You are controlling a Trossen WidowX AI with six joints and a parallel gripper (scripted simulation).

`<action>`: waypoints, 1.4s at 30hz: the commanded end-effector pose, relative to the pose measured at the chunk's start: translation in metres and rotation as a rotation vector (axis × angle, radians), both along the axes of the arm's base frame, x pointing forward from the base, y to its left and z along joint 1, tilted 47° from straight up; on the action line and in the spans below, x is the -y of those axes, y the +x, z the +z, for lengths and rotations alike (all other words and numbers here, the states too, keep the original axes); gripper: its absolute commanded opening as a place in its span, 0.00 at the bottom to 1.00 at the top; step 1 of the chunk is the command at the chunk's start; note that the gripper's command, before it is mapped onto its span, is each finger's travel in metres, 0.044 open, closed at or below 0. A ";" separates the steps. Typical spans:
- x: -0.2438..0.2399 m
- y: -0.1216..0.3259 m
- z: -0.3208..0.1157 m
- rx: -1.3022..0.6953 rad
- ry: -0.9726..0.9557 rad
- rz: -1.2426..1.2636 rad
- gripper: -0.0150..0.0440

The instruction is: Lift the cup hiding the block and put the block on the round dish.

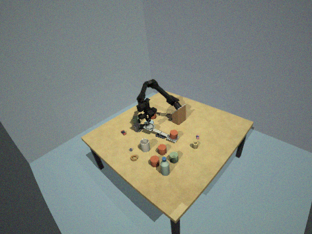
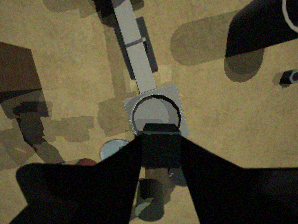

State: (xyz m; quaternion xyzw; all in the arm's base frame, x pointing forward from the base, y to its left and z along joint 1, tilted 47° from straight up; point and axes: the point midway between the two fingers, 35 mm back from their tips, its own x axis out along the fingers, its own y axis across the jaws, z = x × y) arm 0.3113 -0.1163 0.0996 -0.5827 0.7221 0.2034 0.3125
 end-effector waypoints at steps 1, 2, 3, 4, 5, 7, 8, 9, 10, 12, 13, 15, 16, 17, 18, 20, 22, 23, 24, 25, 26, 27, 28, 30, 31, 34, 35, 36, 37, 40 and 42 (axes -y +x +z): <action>-0.016 0.001 0.016 0.006 0.001 -0.002 0.25; -0.018 0.001 0.019 0.006 0.000 -0.002 0.25; -0.018 0.001 0.019 0.006 0.000 -0.002 0.25; -0.018 0.001 0.019 0.006 0.000 -0.002 0.25; -0.017 0.000 0.020 0.006 0.001 -0.002 0.25; -0.007 -0.005 0.021 0.006 0.010 -0.003 0.25; 0.001 -0.009 0.022 0.007 0.016 -0.004 0.25; 0.008 -0.013 0.023 0.007 0.022 -0.005 0.25; 0.016 -0.017 0.024 0.008 0.026 -0.005 0.25; 0.030 -0.027 0.027 0.009 0.034 -0.006 0.25; 0.037 -0.032 0.028 0.010 0.036 -0.006 0.25; 0.051 -0.042 0.030 0.012 0.039 -0.005 0.25; 0.057 -0.048 0.031 0.013 0.040 -0.005 0.25; 0.063 -0.054 0.032 0.014 0.040 -0.005 0.25; 0.069 -0.059 0.033 0.014 0.039 -0.004 0.25; 0.081 -0.071 0.035 0.015 0.035 -0.003 0.25; 0.092 -0.084 0.037 0.014 0.028 -0.003 0.25; 0.097 -0.091 0.038 0.014 0.024 -0.002 0.25; 0.102 -0.097 0.039 0.012 0.019 -0.002 0.25; 0.107 -0.104 0.040 0.011 0.013 -0.002 0.25; 0.111 -0.111 0.041 0.009 0.007 -0.002 0.25; 0.116 -0.118 0.042 0.007 0.000 -0.002 0.25; 0.119 -0.124 0.043 0.004 -0.006 -0.002 0.25; 0.122 -0.128 0.043 0.002 -0.011 -0.002 0.25; 0.122 -0.128 0.043 0.002 -0.011 -0.002 0.25; 0.125 -0.129 0.040 0.002 -0.010 -0.002 0.25; 0.127 -0.129 0.038 0.002 -0.010 -0.002 0.25; 0.130 -0.129 0.035 0.002 -0.010 -0.002 0.25; 0.133 -0.129 0.033 0.002 -0.010 -0.002 0.25; 0.143 -0.131 0.023 0.002 -0.011 -0.002 0.25; 0.149 -0.133 0.017 0.002 -0.012 -0.002 0.25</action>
